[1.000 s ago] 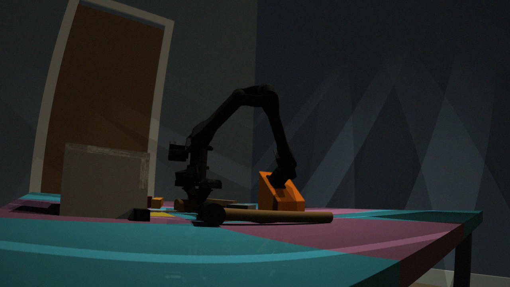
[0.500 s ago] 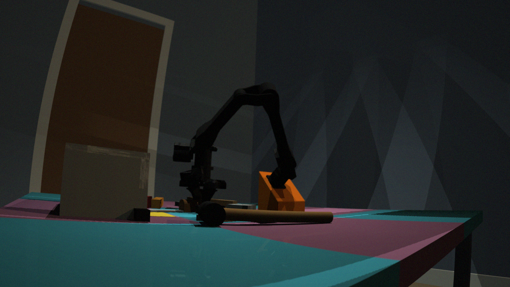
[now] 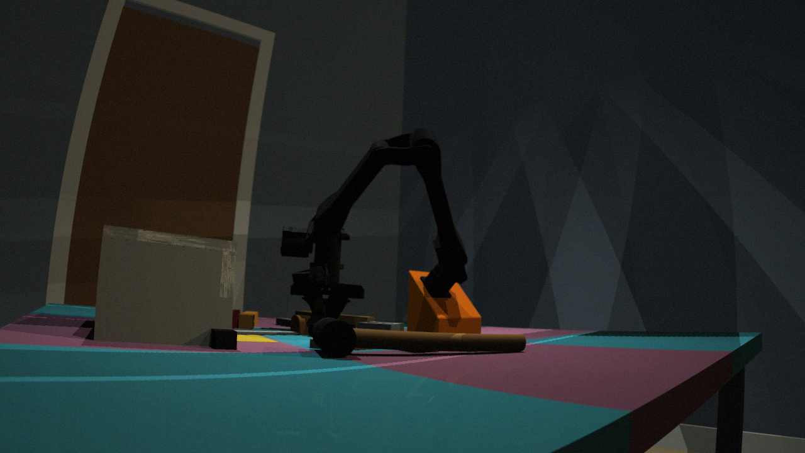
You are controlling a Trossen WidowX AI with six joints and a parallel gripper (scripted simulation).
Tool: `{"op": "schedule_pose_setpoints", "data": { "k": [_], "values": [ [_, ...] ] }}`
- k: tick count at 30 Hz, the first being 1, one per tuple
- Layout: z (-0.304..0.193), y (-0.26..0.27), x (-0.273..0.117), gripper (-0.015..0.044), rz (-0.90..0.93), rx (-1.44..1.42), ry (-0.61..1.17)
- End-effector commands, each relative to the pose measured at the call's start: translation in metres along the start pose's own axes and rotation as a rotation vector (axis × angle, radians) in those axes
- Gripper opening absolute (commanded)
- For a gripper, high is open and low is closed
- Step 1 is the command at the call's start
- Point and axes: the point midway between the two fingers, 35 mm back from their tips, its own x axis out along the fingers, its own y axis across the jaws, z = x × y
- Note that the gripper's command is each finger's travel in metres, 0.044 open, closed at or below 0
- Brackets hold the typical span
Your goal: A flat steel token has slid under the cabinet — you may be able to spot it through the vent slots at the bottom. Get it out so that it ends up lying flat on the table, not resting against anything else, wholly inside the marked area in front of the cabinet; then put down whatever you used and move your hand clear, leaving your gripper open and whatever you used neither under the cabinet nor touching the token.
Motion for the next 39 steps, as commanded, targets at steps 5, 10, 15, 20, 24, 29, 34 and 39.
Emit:
{"op": "schedule_pose_setpoints", "data": {
  "k": [5,10,15,20,24,29,34,39],
  "values": [
    [-0.015,0.0,0.001,0.0,0.001,0.0,0.004],
    [-0.023,-0.001,0.001,0.0,0.001,0.0,0.005],
    [-0.02,-0.002,0.0,0.0,-0.001,0.003,0.002],
    [-0.022,-0.004,-0.002,0.0,-0.001,0.003,0.003],
    [-0.025,-0.007,-0.003,0.0,0.0,0.003,0.004],
    [-0.024,-0.005,-0.002,0.0105,0.001,0.0,0.005],
    [-0.024,-0.005,-0.002,0.02,0.001,0.0,0.005],
    [-0.024,-0.005,-0.002,0.0253,0.001,0.0,0.005]
  ]
}}
